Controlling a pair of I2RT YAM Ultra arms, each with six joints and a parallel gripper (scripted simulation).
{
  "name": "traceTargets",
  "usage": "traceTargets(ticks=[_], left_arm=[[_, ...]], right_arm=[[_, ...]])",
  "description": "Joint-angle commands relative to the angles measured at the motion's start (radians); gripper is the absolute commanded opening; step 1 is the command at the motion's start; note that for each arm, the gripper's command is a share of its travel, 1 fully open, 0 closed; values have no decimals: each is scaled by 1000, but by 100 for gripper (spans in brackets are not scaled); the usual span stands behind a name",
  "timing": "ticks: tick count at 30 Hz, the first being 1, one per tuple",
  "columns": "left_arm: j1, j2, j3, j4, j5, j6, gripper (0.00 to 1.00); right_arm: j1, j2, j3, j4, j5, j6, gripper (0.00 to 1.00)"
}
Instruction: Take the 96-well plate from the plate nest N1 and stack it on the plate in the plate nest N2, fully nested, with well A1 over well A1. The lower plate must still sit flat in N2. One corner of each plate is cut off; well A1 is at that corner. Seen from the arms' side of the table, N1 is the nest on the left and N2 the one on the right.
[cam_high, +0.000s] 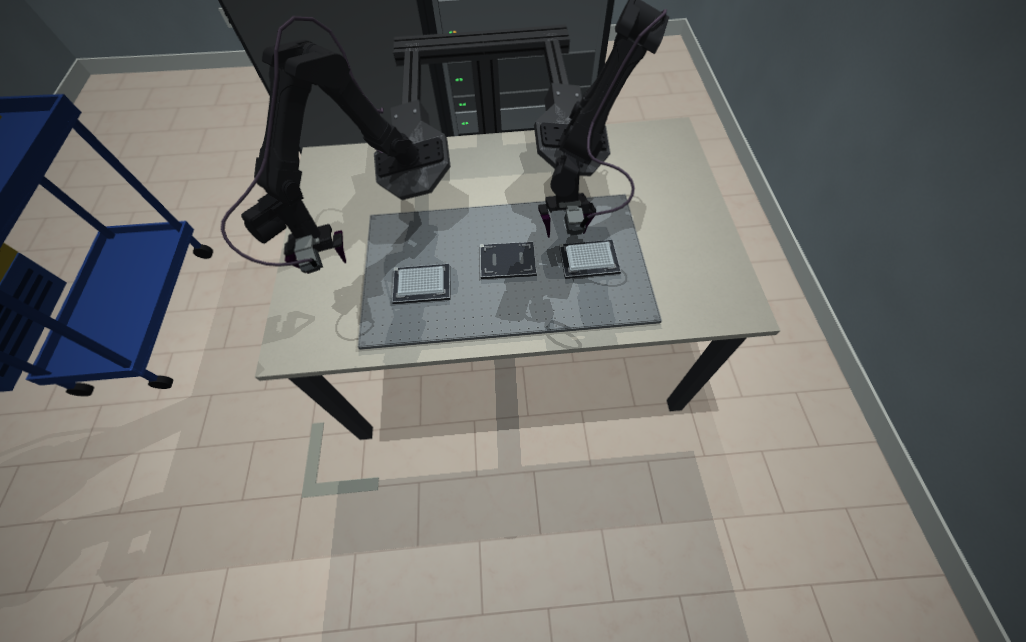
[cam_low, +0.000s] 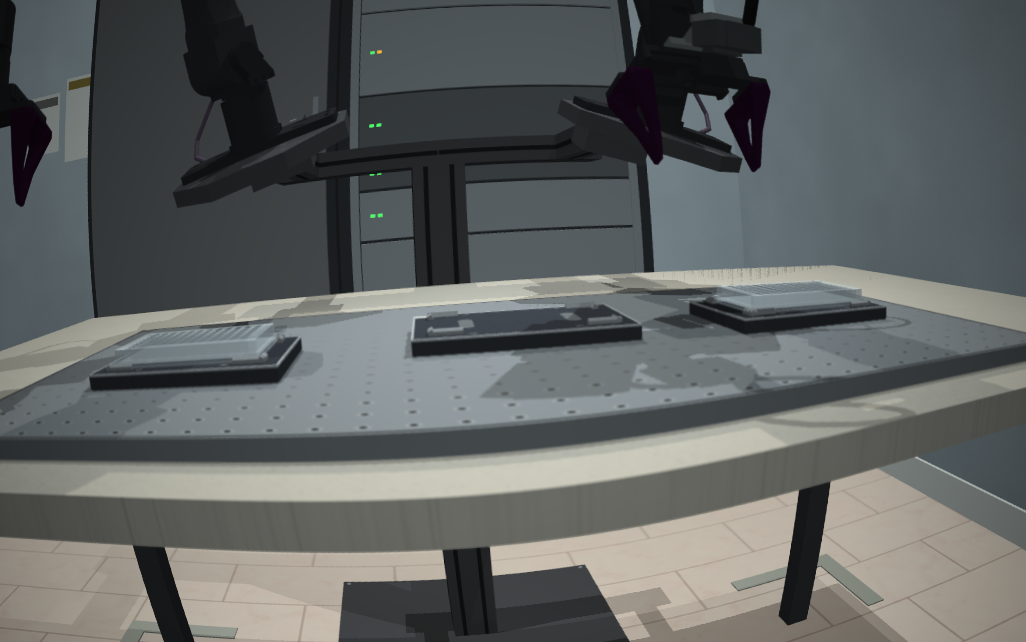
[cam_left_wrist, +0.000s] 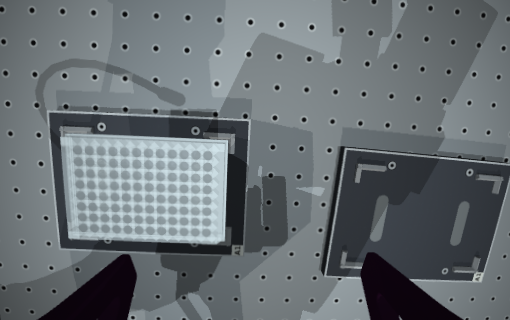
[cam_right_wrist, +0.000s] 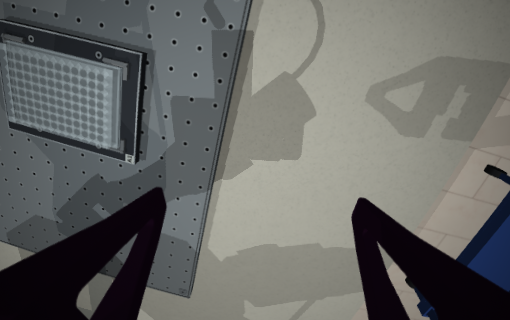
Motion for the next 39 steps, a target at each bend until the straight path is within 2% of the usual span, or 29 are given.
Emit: traceTargets(ticks=[1,9,11,13,18,26,28,30,39], left_arm=[[41,-75,-88,163,7,104,100],[154,-181,-270,327,52,230,100],[154,-181,-270,327,52,230,100],[182,-198,-306,365,70,258,100],[231,-222,-364,420,92,297,100],[278,-246,-418,468,112,332,100],[278,-246,-418,468,112,332,100],[286,-249,-426,477,116,338,100],[308,-261,-452,500,125,354,100]], right_arm=[[135,-59,-49,55,90,116,100],[542,-144,-146,141,245,297,100],[542,-144,-146,141,245,297,100],[677,-165,-171,164,295,350,100],[908,-218,-231,216,386,458,100],[1297,-301,-326,296,532,627,100],[1297,-301,-326,296,532,627,100],[1429,-319,-349,315,576,670,100],[1847,-400,-444,389,707,820,100]])
